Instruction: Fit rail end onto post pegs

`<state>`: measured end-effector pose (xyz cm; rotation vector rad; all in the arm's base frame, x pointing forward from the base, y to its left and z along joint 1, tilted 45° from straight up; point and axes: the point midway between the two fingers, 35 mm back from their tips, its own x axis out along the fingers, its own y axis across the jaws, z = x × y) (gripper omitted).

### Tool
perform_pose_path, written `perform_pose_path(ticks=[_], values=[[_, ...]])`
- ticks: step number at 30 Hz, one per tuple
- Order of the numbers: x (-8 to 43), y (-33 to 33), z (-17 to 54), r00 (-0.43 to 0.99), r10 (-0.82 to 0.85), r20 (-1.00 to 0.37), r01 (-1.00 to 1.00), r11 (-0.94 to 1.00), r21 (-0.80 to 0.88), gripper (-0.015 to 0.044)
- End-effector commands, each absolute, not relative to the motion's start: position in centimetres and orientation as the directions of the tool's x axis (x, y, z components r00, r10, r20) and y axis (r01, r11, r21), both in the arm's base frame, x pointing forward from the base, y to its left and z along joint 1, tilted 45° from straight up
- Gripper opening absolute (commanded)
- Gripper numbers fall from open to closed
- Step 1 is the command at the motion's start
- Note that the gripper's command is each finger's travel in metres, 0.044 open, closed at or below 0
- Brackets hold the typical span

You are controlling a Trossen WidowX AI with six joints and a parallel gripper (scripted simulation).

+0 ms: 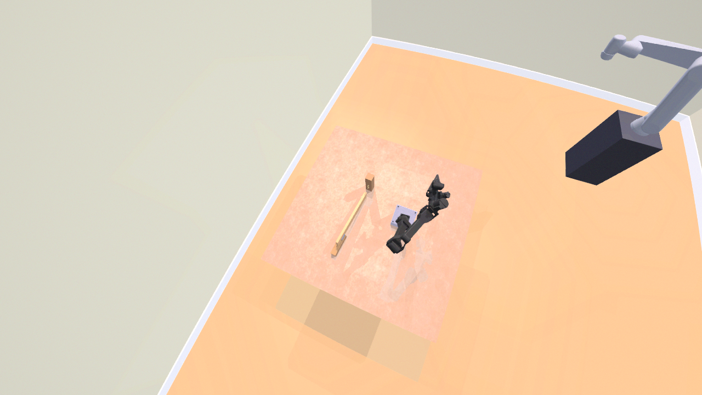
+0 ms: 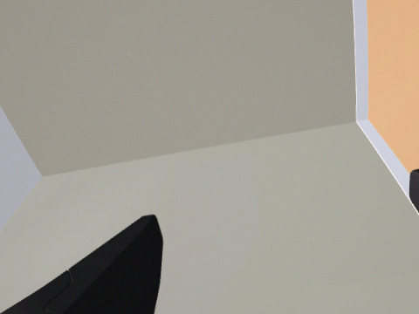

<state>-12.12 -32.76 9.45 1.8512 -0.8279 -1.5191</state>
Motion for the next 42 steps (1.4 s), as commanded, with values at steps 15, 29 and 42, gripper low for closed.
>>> perform_pose_path(ticks=[15,29,42], values=[[6.7,-34.8,6.2,0.567,-0.392,-0.725,0.757,-0.099,0.646,0.0440],[23.0,-27.0,4.1,0.614,0.160,-0.773,0.305,0.855,0.419,0.0440],[32.0,-14.5,2.8,0.344,0.558,-0.755,-0.682,0.701,0.208,0.0440]])
